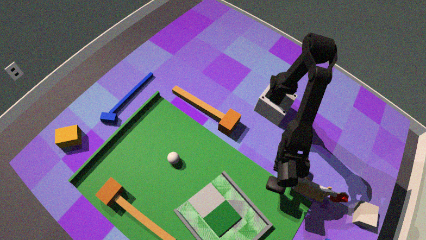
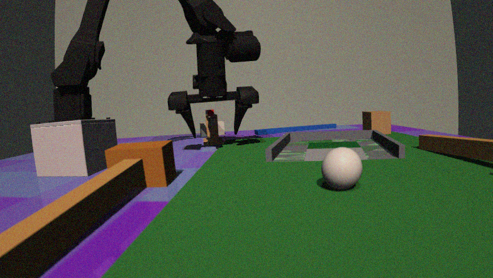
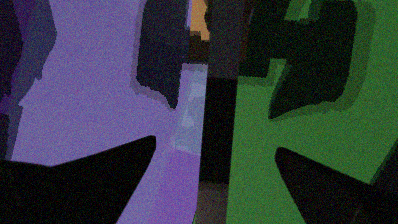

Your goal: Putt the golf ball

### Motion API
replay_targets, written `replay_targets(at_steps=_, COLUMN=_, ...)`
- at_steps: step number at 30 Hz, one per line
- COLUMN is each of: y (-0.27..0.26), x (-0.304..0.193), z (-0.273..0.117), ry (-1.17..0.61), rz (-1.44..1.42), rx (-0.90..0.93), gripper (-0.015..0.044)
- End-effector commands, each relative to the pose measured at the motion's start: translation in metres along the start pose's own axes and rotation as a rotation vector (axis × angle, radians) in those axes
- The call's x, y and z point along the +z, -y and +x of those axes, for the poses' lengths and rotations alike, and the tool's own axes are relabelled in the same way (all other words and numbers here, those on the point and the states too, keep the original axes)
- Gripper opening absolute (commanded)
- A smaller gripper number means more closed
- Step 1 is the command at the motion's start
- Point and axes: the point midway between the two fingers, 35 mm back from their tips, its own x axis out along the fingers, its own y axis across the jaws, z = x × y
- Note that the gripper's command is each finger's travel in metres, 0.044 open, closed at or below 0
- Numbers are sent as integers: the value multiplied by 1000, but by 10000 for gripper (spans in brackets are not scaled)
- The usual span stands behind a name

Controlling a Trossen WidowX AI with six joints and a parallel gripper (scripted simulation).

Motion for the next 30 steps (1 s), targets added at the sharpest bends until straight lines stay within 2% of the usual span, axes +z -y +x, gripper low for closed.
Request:
replay_targets(at_steps=1, y=0, x=0, z=0, ry=0, rz=0, rx=-1, gripper=361)
replay_targets(at_steps=13, y=0, x=0, z=0, ry=0, rz=0, rx=-1, gripper=46)
replay_targets(at_steps=22, y=1, x=1, z=-4, ry=0, rz=0, rx=-1, gripper=0)
replay_targets(at_steps=30, y=6, x=16, z=-54, ry=1, rz=0, rx=0, gripper=0)
